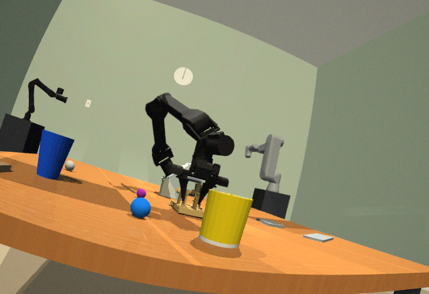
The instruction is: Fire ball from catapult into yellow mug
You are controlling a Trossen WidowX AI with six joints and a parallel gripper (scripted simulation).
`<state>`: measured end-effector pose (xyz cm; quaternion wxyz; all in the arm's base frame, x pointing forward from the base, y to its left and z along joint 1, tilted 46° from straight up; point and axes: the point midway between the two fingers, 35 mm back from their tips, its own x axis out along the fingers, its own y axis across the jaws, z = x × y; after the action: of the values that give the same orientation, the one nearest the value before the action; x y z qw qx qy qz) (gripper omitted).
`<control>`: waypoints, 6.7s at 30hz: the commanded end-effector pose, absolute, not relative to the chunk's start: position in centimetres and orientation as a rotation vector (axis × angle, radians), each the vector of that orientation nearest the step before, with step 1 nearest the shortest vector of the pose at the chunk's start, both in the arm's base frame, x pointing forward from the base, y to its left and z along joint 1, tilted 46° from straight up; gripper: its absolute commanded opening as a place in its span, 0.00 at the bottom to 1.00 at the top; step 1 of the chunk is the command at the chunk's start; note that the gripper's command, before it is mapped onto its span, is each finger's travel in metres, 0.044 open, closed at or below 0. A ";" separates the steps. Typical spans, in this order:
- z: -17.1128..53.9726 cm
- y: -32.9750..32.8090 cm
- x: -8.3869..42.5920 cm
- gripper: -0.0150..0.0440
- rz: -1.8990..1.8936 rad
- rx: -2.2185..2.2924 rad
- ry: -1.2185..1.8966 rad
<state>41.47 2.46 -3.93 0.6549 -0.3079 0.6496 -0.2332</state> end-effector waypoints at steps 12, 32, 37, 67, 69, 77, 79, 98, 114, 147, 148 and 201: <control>-3.9 2.5 41.5 0.52 -0.529 -0.698 1.473; 3.0 9.6 40.9 1.00 -0.524 -0.697 1.474; 2.1 8.8 41.3 1.00 -0.517 -0.702 1.460; -2.4 4.1 41.3 1.00 -0.525 -0.705 1.466; -2.6 3.9 41.3 1.00 -0.525 -0.705 1.466; -3.5 2.9 41.4 1.00 -0.526 -0.705 1.466; -3.8 2.7 41.4 1.00 -0.526 -0.706 1.466; -4.1 2.3 41.4 0.56 -0.526 -0.699 1.466; -0.6 5.9 41.1 0.25 -0.524 -0.699 1.466; -4.3 2.3 41.5 0.25 -0.523 -0.710 1.468; -3.9 2.5 41.5 0.25 -0.529 -0.698 1.473; 7.0 3.1 39.8 0.76 -0.516 -0.684 1.450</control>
<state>40.48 7.47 5.67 0.6642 -0.3112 0.6434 -0.2190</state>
